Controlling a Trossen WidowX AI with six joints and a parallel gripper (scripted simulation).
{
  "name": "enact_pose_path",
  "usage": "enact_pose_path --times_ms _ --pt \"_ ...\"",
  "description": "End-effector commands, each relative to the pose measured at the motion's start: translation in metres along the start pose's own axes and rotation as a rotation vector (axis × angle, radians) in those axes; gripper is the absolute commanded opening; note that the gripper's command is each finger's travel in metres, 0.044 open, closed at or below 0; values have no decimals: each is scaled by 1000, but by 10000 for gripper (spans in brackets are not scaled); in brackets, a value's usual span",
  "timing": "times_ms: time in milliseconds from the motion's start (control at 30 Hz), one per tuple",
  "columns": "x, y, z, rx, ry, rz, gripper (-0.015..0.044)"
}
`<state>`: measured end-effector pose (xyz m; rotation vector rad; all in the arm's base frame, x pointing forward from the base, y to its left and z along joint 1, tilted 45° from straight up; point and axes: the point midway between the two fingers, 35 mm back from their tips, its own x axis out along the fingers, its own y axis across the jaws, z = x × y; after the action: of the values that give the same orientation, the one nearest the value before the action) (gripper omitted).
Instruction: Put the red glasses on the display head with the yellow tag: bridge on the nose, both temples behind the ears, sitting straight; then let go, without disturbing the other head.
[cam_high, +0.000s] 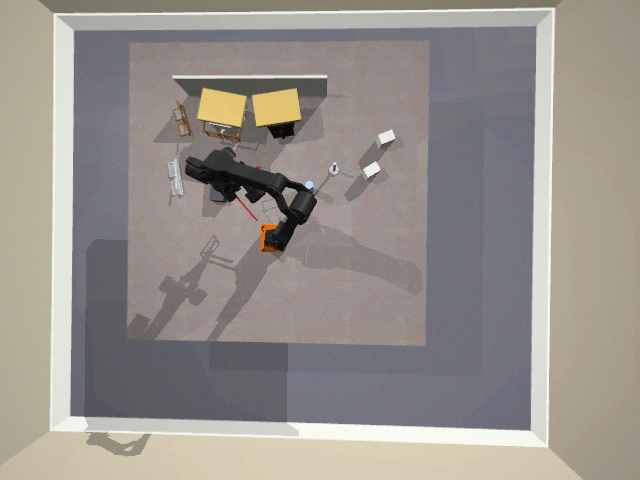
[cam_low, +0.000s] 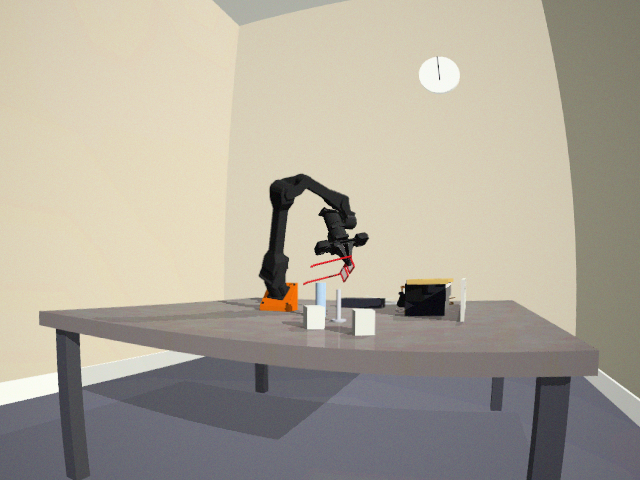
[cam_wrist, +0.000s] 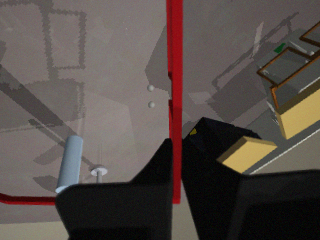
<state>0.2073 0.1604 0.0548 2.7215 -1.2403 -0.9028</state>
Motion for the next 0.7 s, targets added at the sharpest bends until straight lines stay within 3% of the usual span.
enact_pose_path --times_ms 0,667 --pt "2 1 -4 173 -19 17 0" --pt "15 7 -18 951 -56 125 0"
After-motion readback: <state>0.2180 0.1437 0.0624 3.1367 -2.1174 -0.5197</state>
